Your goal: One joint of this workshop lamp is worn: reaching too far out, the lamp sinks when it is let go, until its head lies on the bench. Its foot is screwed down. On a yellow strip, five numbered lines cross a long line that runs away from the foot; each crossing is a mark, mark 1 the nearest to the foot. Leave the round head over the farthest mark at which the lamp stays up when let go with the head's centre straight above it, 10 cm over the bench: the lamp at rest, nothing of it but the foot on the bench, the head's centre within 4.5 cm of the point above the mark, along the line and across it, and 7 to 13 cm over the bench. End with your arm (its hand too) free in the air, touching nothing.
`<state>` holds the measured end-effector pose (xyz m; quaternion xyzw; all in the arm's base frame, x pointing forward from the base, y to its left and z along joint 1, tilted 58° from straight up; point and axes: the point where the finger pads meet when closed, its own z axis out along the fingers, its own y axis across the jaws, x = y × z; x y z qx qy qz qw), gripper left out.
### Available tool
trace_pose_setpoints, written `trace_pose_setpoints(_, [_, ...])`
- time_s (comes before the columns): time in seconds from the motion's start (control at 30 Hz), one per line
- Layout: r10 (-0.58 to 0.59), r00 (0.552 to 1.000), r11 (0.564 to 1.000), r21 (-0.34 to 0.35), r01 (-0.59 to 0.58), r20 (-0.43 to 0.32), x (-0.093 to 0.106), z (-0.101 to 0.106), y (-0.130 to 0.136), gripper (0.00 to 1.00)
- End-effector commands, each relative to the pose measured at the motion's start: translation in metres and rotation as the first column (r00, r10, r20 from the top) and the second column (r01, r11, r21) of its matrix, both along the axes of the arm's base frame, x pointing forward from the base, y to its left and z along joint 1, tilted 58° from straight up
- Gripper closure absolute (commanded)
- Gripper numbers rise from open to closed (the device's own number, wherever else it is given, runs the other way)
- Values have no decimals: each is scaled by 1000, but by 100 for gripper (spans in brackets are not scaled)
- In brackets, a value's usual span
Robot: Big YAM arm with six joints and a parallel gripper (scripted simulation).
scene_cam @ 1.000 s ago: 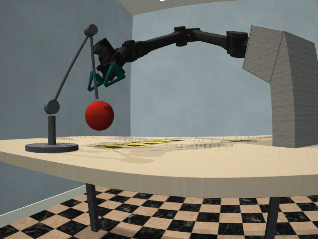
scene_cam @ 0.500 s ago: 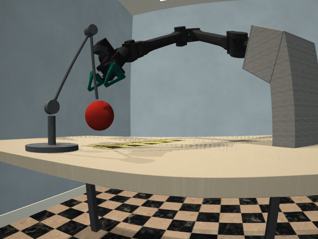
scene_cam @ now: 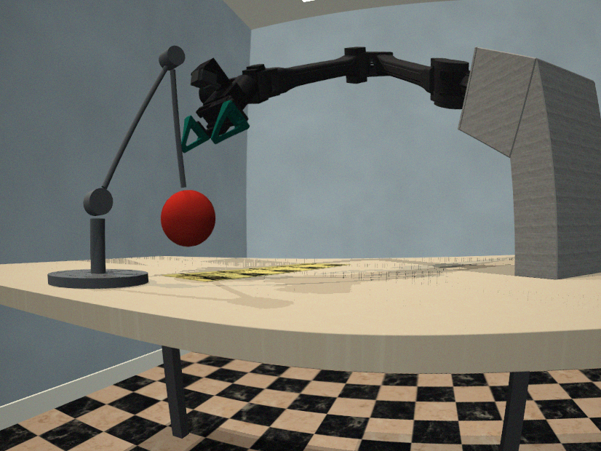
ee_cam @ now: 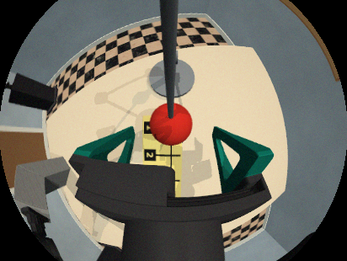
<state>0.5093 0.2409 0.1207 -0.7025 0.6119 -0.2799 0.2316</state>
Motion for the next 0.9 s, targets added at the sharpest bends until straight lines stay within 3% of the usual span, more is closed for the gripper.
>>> trace_pose_setpoints(0.0, [8, 1000, 1000, 7, -8, -5, -14, 7, 9, 0])
trace_pose_setpoints(0.47, [5, 1000, 1000, 3, -5, 4, -45, 50, 9, 0])
trace_pose_setpoints(0.87, [2, 1000, 1000, -2, -2, 7, -52, 51, 12, 0])
